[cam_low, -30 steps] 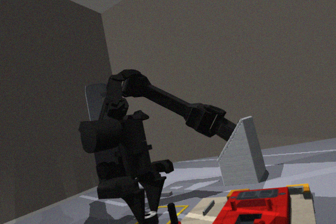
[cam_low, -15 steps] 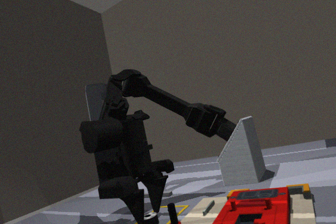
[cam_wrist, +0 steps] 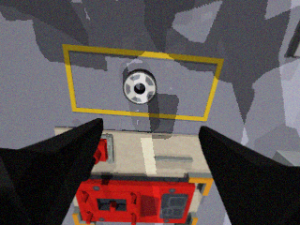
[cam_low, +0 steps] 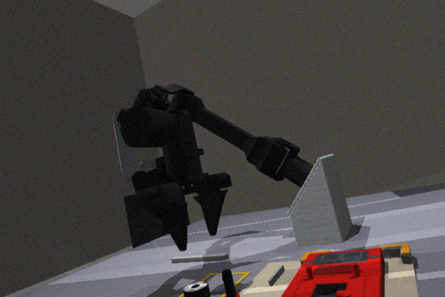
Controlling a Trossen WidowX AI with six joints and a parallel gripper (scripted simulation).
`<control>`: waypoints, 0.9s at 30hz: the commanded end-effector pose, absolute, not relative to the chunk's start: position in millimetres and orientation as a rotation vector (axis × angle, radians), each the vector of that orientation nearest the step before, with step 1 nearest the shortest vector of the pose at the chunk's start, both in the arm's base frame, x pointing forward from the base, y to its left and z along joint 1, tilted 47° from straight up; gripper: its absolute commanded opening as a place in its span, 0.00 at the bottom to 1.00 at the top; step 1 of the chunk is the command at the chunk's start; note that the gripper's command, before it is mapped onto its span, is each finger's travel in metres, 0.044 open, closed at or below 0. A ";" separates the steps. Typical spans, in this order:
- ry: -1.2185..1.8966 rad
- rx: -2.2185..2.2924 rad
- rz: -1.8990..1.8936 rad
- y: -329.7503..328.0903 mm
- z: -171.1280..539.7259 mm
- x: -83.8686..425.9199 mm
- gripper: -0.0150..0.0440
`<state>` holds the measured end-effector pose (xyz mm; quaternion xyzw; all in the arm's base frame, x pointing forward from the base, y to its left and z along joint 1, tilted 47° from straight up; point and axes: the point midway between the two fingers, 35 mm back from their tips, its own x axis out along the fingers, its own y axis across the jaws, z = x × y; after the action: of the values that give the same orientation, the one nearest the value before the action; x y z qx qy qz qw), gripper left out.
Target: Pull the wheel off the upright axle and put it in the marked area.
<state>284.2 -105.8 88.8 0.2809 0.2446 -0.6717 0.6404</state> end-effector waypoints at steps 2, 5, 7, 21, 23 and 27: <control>0.576 0.632 -1.534 -70.8 88.7 243.4 1.00; 0.570 0.626 -1.540 -58.0 91.0 221.7 1.00; 0.569 0.626 -1.541 -57.2 91.2 220.1 1.00; 0.569 0.626 -1.541 -57.2 91.2 220.1 1.00; 0.569 0.626 -1.541 -57.2 91.2 220.1 1.00; 0.569 0.626 -1.541 -57.2 91.2 220.1 1.00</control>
<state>222.5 -57.2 92.6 0.2751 0.2470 -0.6732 0.6404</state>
